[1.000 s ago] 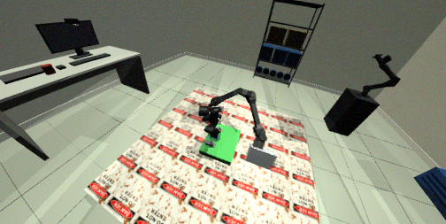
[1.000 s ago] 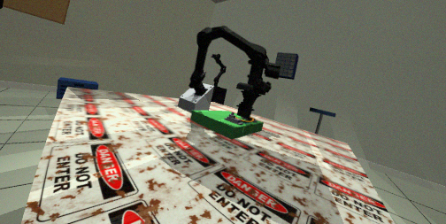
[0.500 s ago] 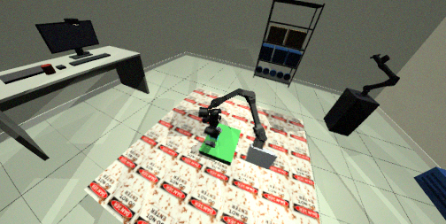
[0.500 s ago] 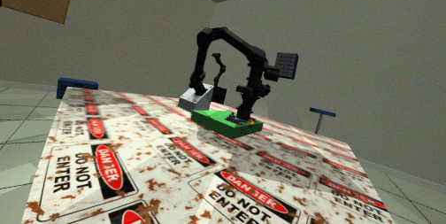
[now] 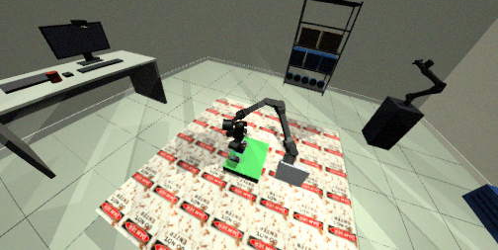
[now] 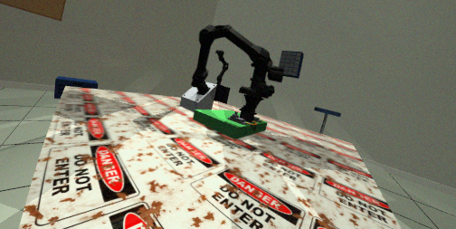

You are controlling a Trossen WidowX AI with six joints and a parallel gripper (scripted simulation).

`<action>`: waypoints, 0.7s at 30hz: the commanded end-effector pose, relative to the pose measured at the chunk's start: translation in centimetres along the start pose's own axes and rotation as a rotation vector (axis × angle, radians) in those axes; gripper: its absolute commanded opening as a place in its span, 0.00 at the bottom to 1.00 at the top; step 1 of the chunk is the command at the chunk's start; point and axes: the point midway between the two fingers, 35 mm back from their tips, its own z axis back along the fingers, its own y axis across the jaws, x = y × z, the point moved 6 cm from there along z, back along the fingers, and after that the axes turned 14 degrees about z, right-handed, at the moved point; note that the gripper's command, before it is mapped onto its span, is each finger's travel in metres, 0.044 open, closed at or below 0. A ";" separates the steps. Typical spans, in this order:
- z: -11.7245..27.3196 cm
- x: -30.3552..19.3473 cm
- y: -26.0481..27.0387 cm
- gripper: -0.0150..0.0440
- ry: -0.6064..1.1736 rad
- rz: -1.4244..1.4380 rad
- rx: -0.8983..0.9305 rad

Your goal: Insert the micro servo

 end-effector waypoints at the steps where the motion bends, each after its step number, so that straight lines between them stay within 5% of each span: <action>1: -0.4 -0.1 0.1 0.25 0.003 0.010 -0.004; 21: -1.9 -0.1 0.1 0.25 0.003 0.010 -0.004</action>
